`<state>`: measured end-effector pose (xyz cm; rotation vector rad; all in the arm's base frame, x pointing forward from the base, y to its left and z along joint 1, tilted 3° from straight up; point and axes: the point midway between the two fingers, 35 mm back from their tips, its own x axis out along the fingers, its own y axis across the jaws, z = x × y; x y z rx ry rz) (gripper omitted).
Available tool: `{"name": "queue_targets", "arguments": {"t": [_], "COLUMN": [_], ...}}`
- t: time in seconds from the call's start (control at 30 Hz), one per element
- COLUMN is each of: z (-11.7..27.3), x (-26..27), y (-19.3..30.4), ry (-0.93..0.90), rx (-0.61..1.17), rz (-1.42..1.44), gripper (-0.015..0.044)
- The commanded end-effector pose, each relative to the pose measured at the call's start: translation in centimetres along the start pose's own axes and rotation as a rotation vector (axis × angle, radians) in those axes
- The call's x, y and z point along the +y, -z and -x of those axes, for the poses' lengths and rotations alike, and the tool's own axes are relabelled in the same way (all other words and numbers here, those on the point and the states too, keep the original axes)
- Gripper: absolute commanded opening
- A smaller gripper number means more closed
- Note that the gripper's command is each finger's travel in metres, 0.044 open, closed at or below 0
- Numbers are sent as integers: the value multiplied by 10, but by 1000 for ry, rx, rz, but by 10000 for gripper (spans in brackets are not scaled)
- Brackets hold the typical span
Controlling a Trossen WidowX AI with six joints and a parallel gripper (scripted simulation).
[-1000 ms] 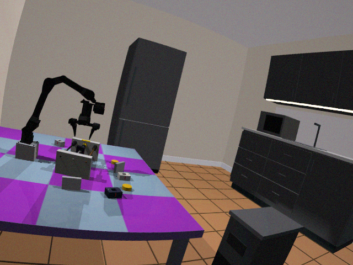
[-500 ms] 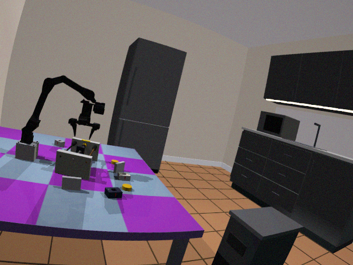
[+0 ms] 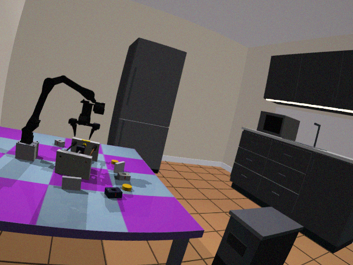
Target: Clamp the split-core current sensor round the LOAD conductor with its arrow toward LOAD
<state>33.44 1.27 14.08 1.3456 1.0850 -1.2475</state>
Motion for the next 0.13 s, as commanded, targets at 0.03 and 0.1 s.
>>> {"name": "queue_targets", "arguments": {"t": [0.03, 0.1], "z": [0, 0], "x": [0, 0], "y": [1, 0], "ry": [0, 0], "rx": [5, 0], "rz": [4, 0], "gripper": [440, 440]}}
